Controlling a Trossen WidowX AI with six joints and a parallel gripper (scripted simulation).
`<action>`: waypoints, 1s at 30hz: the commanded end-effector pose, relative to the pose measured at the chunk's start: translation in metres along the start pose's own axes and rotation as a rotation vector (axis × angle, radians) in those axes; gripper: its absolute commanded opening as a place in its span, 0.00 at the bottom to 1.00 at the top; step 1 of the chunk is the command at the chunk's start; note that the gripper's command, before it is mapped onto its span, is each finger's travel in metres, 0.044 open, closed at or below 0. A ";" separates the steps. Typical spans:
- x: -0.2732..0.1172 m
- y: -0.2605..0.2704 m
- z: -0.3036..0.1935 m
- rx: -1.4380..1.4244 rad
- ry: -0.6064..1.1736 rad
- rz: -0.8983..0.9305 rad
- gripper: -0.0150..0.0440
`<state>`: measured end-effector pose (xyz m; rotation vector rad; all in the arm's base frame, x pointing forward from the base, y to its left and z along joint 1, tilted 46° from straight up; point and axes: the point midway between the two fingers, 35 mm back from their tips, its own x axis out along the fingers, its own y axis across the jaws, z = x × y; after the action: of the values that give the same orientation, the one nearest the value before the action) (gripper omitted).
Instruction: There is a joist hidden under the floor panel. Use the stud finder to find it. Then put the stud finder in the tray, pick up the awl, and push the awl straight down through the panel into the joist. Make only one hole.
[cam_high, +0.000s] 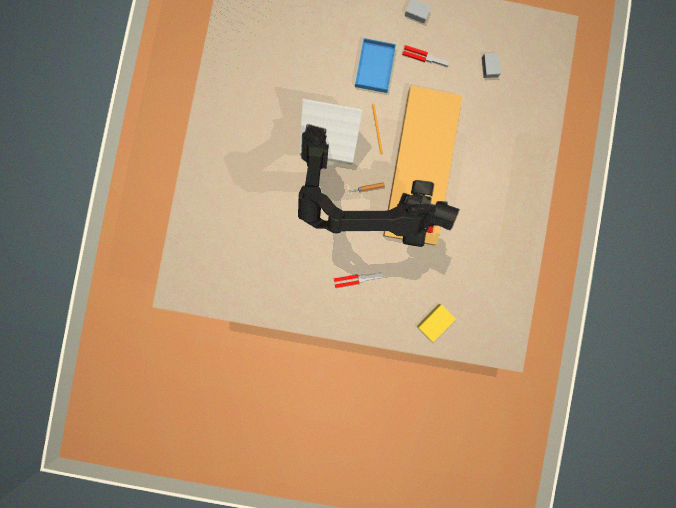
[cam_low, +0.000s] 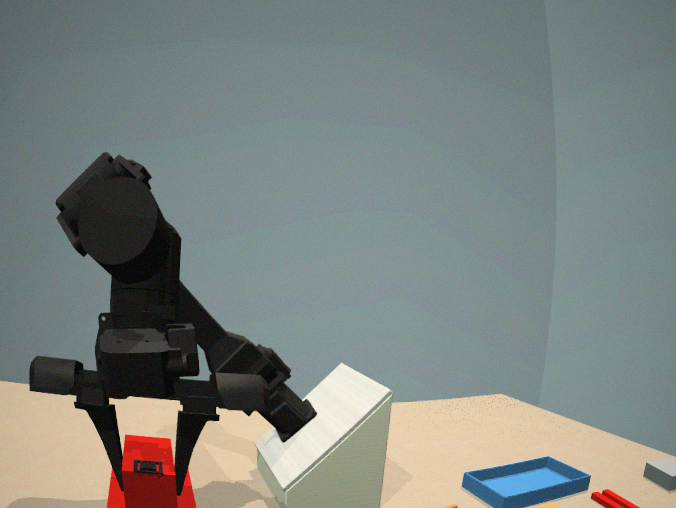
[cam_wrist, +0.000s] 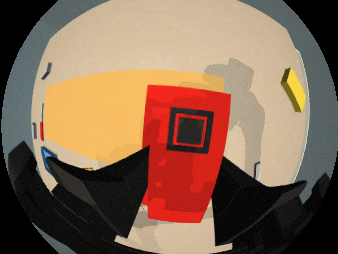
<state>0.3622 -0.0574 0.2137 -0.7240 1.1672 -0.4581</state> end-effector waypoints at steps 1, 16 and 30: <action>-0.002 0.000 0.008 0.001 -0.016 0.003 0.25; 0.018 0.000 0.004 0.001 -0.015 0.004 0.25; 0.039 0.000 -0.002 0.002 -0.016 0.002 0.25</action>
<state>0.3739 -0.0839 0.1896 -0.7221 1.1582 -0.4604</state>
